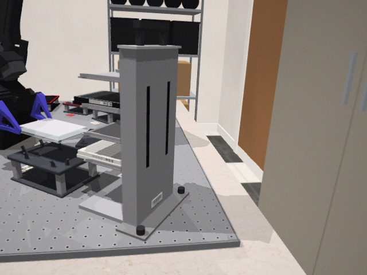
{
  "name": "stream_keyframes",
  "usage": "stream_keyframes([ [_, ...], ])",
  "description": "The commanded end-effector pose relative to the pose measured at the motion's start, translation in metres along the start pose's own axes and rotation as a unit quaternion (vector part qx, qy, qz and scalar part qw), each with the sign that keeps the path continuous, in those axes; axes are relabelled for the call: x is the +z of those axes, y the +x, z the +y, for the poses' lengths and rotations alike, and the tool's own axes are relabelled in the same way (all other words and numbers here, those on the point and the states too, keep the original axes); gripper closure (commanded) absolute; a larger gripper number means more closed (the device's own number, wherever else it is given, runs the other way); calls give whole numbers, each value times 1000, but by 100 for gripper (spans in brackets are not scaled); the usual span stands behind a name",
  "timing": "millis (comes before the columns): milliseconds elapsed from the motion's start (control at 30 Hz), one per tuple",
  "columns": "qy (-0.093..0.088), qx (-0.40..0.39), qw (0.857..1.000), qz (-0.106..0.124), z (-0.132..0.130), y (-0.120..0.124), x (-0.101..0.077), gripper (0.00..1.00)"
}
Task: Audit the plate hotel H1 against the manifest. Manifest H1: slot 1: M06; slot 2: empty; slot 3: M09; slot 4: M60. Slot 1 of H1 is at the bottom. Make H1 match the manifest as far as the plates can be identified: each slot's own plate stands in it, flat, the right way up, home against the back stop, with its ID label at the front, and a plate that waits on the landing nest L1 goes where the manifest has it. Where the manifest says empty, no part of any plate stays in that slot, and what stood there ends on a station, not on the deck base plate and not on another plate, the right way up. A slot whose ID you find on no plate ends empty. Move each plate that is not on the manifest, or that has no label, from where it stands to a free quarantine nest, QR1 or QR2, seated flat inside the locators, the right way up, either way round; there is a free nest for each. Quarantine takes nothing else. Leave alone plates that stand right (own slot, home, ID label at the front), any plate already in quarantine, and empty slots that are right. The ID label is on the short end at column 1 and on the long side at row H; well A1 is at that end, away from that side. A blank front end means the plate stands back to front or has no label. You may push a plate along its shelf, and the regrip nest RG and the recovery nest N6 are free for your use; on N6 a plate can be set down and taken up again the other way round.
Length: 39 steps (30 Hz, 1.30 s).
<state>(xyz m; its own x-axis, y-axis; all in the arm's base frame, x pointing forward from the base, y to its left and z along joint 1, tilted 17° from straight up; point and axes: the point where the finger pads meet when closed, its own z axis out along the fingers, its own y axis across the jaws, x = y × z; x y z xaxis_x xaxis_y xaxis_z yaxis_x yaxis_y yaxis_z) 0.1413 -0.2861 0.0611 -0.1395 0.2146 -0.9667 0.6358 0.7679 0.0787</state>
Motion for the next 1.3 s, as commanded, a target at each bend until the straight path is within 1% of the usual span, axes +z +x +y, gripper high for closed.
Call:
stream_keyframes([
  [0,-2,0,1000,-4,3,0,1,14],
  [100,0,0,1000,-5,2,1,1,14],
  [200,-2,-1,1000,-5,3,2,3,14],
  [267,0,-1,1000,-5,1,2,3,14],
  [433,-2,-2,1000,-6,2,3,4,14],
  [533,0,-1,1000,-6,0,4,5,14],
  [600,-2,-2,1000,-6,1,5,6,14],
  [700,1,-2,1000,-7,0,6,6,14],
  [800,-2,-4,1000,-7,1,7,8,14],
  [967,1,-6,1000,-10,-1,6,8,14],
  [1033,-1,-3,1000,-8,0,9,9,14],
  [1267,0,-3,1000,-7,0,12,11,14],
])
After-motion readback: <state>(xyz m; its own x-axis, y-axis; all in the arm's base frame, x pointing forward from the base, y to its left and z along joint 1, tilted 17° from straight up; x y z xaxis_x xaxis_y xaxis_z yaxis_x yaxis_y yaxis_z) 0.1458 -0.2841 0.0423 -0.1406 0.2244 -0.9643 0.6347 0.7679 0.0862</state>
